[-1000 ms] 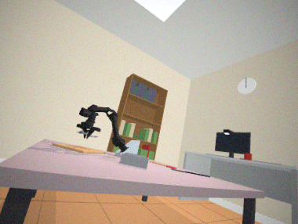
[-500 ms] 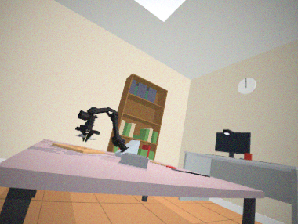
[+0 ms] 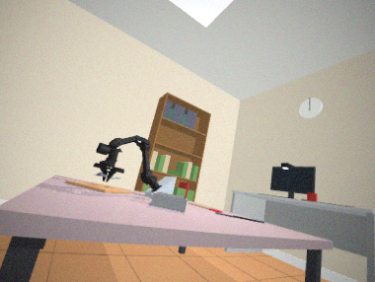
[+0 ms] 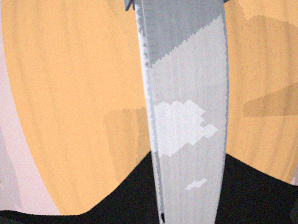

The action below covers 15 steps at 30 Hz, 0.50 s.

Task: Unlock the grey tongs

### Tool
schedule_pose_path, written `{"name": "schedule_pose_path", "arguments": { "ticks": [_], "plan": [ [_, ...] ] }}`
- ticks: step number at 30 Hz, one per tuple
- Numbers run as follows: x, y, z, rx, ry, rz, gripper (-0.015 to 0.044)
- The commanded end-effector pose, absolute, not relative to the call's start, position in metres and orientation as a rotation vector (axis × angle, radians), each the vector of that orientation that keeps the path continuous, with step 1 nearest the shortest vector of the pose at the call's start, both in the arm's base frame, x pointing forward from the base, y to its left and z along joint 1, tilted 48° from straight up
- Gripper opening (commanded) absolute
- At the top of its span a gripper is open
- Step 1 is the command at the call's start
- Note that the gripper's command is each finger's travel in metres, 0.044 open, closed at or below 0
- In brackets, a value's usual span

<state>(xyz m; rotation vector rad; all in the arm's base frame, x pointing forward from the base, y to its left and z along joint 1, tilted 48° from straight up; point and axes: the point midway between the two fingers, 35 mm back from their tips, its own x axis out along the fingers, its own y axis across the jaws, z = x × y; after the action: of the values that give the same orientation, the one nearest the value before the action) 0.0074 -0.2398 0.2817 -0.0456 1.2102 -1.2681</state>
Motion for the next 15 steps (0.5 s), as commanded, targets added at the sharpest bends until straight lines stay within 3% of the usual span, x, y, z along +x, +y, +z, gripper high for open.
{"name": "schedule_pose_path", "arguments": {
  "ticks": [1,2,15],
  "plan": [
    [0.0072,-0.2412,0.2811,-0.052,1.209,-1.263,-0.0150],
    [0.0072,-0.2412,0.2811,-0.052,1.209,-1.263,-0.0150],
    [0.0069,-0.2404,0.2813,-0.047,1.211,-1.268,0.0191]
  ]
}}
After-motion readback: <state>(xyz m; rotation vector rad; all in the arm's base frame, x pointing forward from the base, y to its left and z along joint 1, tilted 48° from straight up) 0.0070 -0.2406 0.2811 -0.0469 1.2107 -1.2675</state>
